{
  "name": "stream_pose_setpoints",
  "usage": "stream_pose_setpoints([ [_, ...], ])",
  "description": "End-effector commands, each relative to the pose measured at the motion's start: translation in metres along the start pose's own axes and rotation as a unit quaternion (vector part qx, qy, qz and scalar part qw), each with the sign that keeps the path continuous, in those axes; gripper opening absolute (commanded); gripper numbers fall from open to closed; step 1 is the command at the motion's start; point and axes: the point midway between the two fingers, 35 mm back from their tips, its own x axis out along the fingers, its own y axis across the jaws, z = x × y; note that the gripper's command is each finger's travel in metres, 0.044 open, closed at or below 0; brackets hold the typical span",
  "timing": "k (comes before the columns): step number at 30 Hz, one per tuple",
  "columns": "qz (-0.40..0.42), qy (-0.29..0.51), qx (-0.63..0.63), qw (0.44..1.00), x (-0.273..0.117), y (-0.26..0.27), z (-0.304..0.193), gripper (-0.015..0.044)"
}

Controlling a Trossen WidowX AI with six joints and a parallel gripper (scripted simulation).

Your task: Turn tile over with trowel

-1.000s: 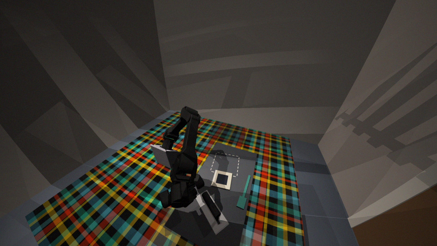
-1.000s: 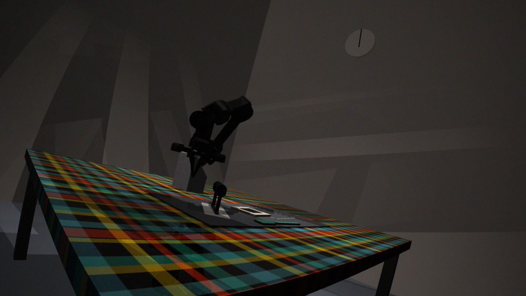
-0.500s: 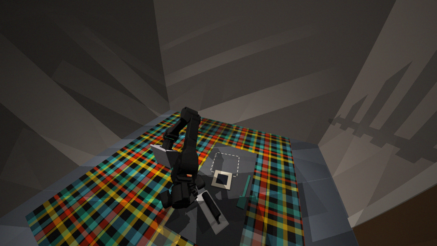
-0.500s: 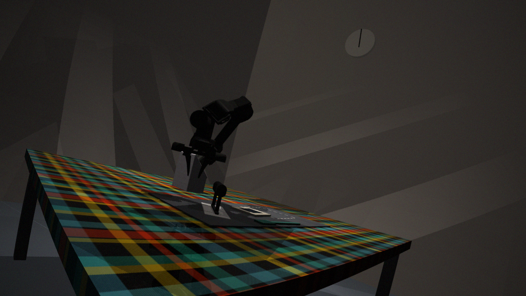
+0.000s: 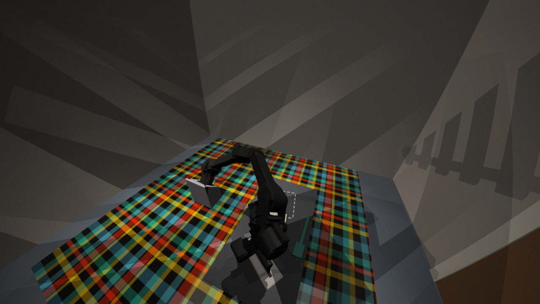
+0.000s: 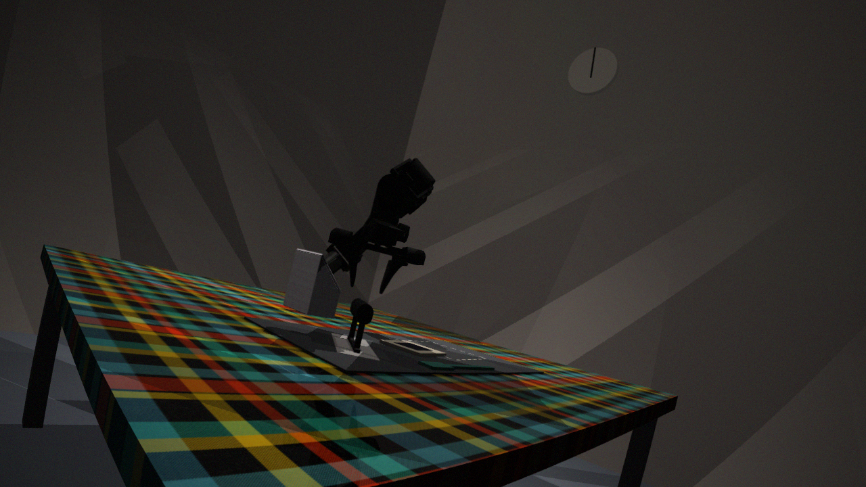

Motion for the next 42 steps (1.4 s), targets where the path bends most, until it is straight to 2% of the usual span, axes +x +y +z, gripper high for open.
stream_pose_setpoints([
  [1,0.003,0.005,0.009,1.0,0.004,0.0,0.001,0.027],
  [29,0.004,0.005,0.009,1.0,0.047,0.001,0.0,0.027],
  [34,0.004,0.005,0.009,1.0,0.047,0.001,0.0,0.0139],
  [42,0.004,0.005,0.009,1.0,0.047,0.001,0.0,0.013],
])
